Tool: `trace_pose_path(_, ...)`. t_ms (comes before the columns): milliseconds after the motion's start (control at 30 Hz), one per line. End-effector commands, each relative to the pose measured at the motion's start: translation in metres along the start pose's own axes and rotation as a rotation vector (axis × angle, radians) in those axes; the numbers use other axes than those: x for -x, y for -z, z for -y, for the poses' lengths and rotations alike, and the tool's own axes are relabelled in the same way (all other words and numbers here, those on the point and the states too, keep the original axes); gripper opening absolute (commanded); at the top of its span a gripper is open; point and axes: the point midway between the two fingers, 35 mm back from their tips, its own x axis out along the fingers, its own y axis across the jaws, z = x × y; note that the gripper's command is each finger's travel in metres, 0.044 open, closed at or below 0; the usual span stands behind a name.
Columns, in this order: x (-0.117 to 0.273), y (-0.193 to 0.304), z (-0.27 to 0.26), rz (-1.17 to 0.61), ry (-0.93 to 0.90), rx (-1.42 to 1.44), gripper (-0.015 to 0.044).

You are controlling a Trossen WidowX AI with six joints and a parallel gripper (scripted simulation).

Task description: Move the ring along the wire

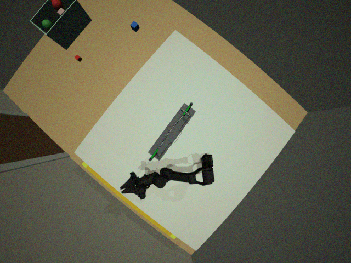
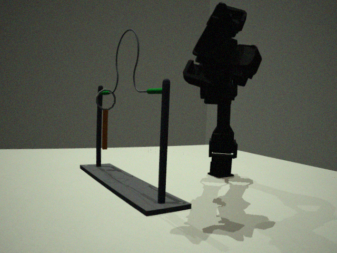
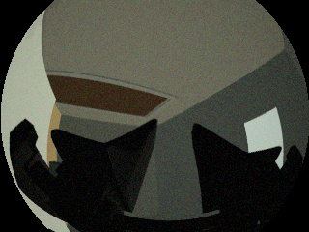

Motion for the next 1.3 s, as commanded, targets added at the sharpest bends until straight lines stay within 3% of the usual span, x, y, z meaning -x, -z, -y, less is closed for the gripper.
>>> trace_pose_path(0,0.004,0.022,0.009,-0.03,0.005,-0.09,0.016)
trace_pose_path(633,0.027,0.124,0.041,-0.193,0.057,-0.472,0.016)
trace_pose_path(1267,0.098,0.263,0.13,-0.406,0.312,-0.834,0.016)
